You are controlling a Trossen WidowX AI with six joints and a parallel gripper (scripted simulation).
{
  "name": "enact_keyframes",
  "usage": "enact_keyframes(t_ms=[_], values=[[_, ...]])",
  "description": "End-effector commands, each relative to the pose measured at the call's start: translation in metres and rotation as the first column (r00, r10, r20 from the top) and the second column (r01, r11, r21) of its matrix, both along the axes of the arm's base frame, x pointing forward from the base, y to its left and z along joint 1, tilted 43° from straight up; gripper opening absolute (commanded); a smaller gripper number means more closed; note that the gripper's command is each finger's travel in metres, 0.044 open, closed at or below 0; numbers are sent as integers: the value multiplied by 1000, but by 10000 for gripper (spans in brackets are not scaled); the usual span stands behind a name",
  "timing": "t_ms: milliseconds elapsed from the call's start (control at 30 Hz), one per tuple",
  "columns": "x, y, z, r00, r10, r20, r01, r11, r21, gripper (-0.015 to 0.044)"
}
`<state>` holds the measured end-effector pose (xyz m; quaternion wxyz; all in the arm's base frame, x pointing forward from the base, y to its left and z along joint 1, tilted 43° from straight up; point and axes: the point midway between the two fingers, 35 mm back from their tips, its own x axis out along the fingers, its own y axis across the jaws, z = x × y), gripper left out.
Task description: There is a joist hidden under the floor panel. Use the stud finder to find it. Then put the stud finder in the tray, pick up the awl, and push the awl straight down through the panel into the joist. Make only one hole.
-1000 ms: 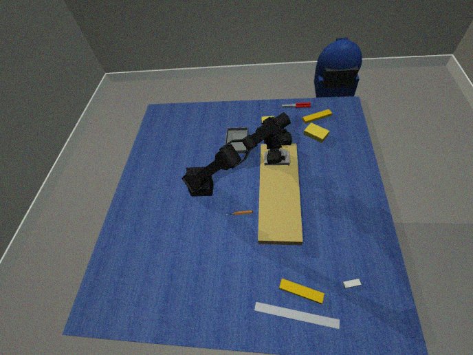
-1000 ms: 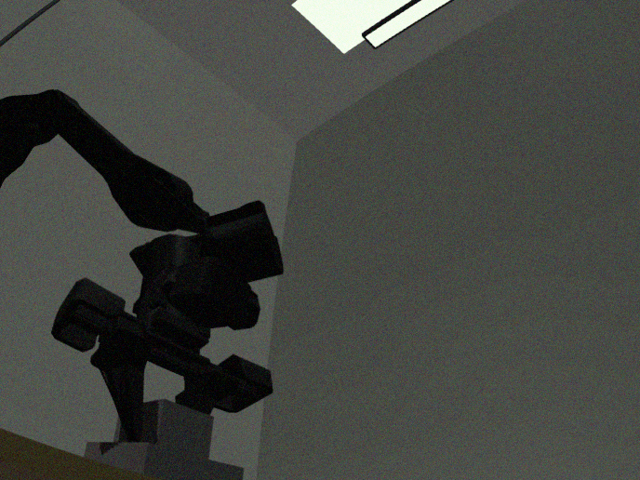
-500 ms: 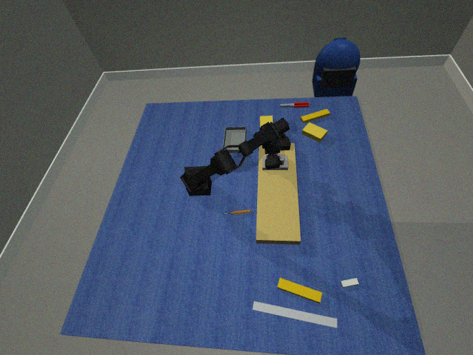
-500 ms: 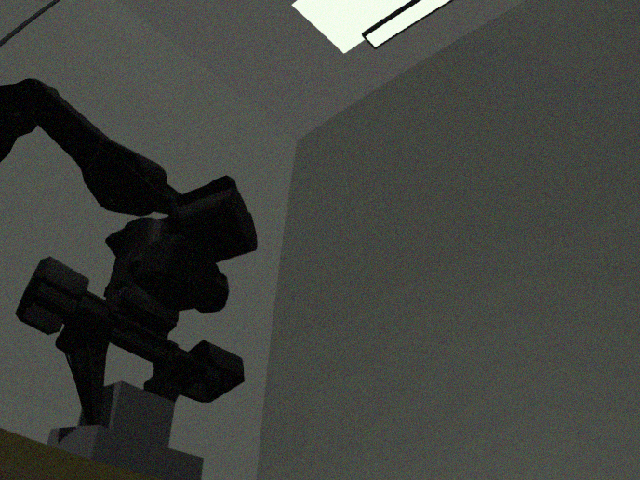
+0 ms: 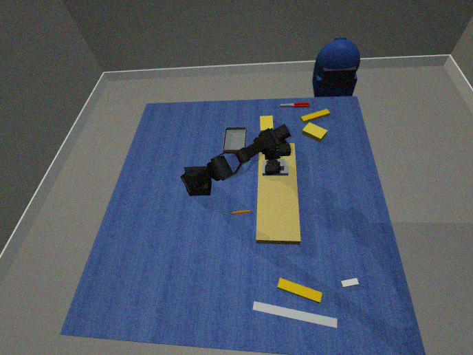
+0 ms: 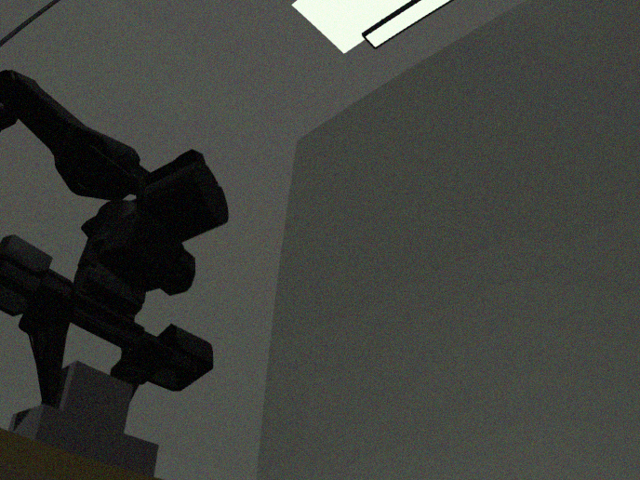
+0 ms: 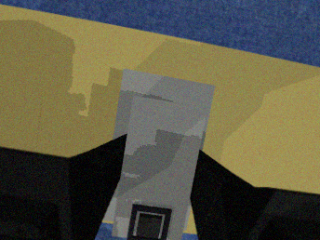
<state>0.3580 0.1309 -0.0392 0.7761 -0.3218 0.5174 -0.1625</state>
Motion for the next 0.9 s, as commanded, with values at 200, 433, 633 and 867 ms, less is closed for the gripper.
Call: enact_keyframes(t_ms=[200,433,633,867], values=[[2,-19,16,1000,-1,0,1,1000,-6,0],[3,-30,26,1000,-1,0,1,1000,-7,0],[4,-40,34,1000,-1,0,1,1000,-8,0],[5,-51,44,1000,-1,0,1,1000,-9,0]])
